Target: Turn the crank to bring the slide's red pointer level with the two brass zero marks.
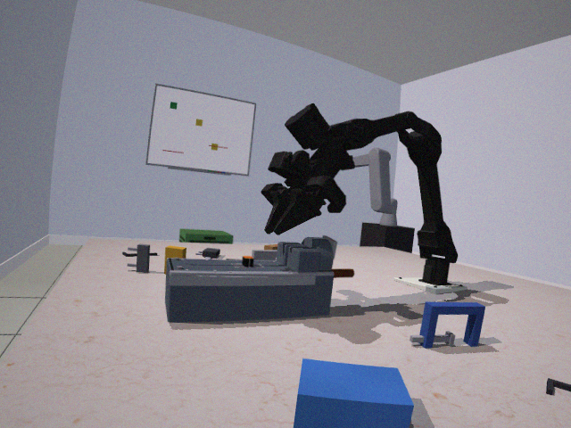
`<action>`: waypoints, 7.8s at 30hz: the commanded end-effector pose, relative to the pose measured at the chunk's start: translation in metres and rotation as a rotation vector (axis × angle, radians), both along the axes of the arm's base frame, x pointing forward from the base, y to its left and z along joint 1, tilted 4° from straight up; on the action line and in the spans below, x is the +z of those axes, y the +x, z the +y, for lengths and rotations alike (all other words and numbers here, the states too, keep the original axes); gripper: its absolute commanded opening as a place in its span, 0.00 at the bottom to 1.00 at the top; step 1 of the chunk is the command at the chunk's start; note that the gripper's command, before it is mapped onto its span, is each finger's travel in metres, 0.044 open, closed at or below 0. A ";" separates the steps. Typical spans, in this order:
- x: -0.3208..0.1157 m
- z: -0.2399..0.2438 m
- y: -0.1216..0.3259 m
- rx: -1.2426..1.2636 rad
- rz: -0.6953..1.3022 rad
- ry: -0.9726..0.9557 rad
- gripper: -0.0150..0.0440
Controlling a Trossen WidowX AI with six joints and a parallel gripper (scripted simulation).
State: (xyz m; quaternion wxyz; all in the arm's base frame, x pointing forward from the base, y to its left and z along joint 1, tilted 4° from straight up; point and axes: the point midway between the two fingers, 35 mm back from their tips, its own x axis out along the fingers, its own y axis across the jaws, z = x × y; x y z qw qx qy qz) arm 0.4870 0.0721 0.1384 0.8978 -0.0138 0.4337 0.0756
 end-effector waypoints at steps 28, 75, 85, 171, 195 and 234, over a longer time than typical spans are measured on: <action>0.000 0.000 0.000 0.000 0.000 -0.001 0.25; 0.000 0.000 0.000 0.000 0.000 0.000 0.47; 0.000 0.000 0.000 0.000 0.000 0.000 0.25; 0.000 0.000 0.000 0.000 0.001 0.001 0.82; 0.000 0.000 0.000 0.001 0.001 0.002 0.25; 0.000 0.000 0.000 0.001 0.001 0.002 0.33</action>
